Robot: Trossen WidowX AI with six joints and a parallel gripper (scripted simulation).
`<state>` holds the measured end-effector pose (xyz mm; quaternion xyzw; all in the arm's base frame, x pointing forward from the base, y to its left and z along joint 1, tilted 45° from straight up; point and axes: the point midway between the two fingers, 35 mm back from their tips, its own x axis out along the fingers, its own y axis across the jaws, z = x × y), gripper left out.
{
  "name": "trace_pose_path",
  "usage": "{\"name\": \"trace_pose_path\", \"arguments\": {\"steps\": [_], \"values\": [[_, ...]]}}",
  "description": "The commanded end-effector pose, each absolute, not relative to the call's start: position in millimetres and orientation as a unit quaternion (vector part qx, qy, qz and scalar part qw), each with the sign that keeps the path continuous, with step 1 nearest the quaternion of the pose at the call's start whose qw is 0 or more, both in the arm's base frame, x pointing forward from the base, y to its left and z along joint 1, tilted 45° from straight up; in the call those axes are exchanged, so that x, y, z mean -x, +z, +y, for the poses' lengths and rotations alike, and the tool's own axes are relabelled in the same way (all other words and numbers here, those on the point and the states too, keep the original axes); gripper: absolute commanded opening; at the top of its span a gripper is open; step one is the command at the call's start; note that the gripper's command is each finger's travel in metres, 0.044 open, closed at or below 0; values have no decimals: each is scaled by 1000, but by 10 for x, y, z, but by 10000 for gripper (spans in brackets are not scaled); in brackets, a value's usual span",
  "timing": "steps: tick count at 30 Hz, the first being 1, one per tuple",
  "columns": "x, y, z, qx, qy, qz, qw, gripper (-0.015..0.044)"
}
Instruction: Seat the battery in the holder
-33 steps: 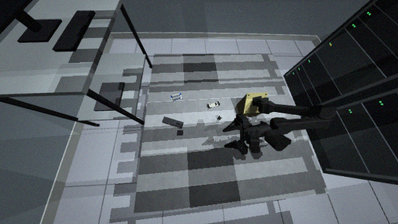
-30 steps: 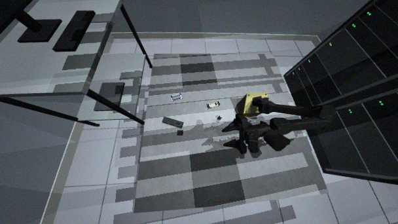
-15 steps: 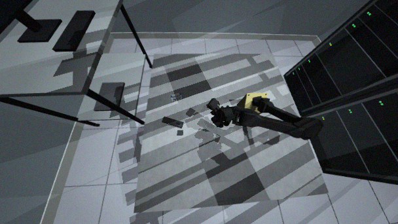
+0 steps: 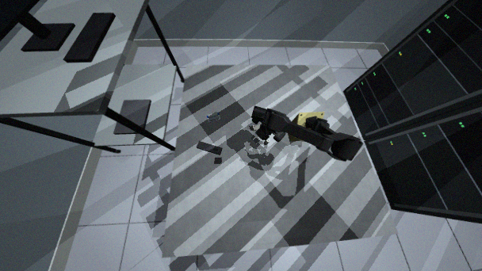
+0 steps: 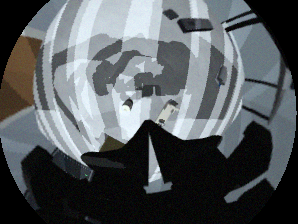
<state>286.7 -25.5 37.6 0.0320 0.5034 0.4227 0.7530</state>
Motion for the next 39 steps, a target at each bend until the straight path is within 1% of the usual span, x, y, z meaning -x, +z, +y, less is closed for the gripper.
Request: {"name": "trace_pose_path", "arguments": {"steps": [1,11,39], "values": [[-2867,364,-241,-40,430,500,751,0],[-2966,-185,295,-41,431,499,751,0],[-2760,5,546,-41,431,499,751,0]]}}
